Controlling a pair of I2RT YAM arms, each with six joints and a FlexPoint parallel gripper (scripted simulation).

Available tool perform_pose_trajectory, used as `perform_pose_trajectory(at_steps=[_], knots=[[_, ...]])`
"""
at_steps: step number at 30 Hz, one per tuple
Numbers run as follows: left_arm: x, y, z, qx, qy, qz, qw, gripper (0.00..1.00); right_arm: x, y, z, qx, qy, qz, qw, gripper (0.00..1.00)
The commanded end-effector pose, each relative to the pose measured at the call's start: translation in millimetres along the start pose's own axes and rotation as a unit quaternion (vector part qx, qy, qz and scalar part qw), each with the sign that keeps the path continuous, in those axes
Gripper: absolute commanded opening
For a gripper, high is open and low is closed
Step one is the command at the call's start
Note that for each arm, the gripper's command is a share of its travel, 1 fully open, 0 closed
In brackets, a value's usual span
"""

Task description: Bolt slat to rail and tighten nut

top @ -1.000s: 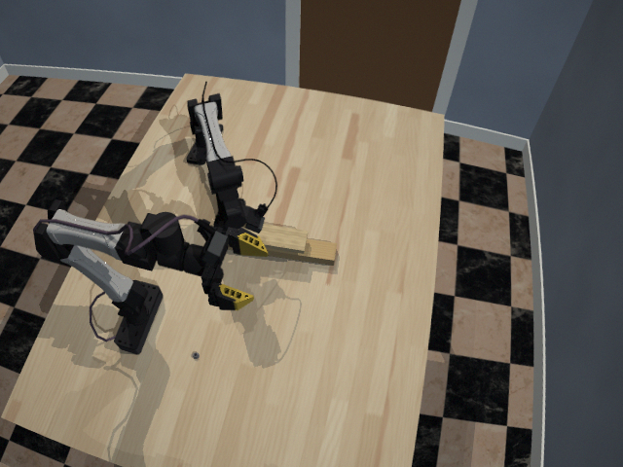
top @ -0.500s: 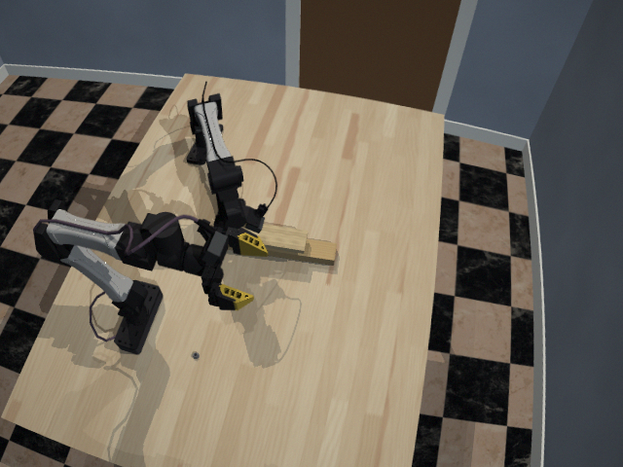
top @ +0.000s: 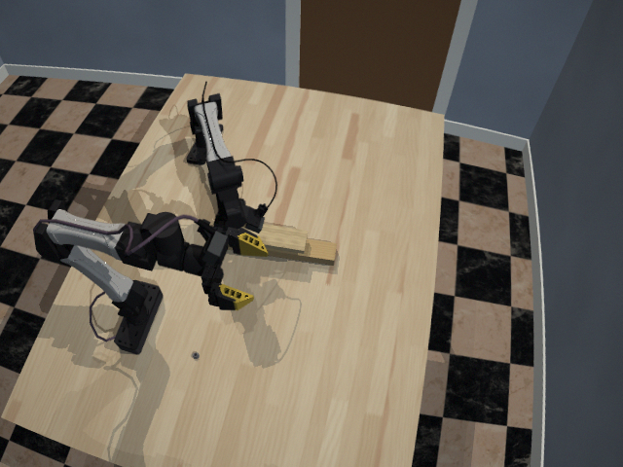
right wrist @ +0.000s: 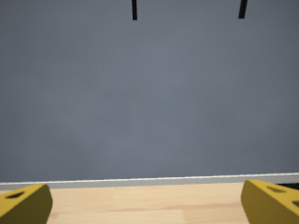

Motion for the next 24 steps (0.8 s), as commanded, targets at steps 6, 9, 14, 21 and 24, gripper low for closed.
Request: perform_pose_trajectory(at_steps=[6, 9, 14, 21, 24], knots=[[-5.3, -1.0, -7.1, 0.002, 0.008, -0.011, 1.000, 0.68, 0.8, -4.7, -0.4, -0.003, -0.003, -0.011, 1.000, 1.00], [-11.2, -1.2, -5.0, 0.001, 0.014, -0.015, 1.000, 0.68, 0.8, -4.7, -0.4, -0.003, -0.003, -0.011, 1.000, 1.00], [-10.2, -1.4, -5.6, 0.001, 0.013, -0.014, 1.000, 0.68, 0.8, -4.7, -0.4, -0.003, -0.003, -0.011, 1.000, 1.00], [-7.3, -1.3, -6.6, 0.001, 0.009, -0.012, 1.000, 0.68, 0.8, -4.7, -0.4, -0.003, -0.003, -0.011, 1.000, 1.00], [-5.4, -1.7, -7.9, 0.002, 0.009, -0.012, 1.000, 0.68, 0.8, -4.7, -0.4, -0.003, -0.003, -0.011, 1.000, 1.00]])
Point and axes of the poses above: on each arm, the point where the finger pads meet when closed, its own x axis out along the fingers, its own z axis across the jaws, y = z × x, the point moved 9 cm from there along -x, back along the fingers, and after that the axes turned 3 degrees about x, right-handed, at the moved point
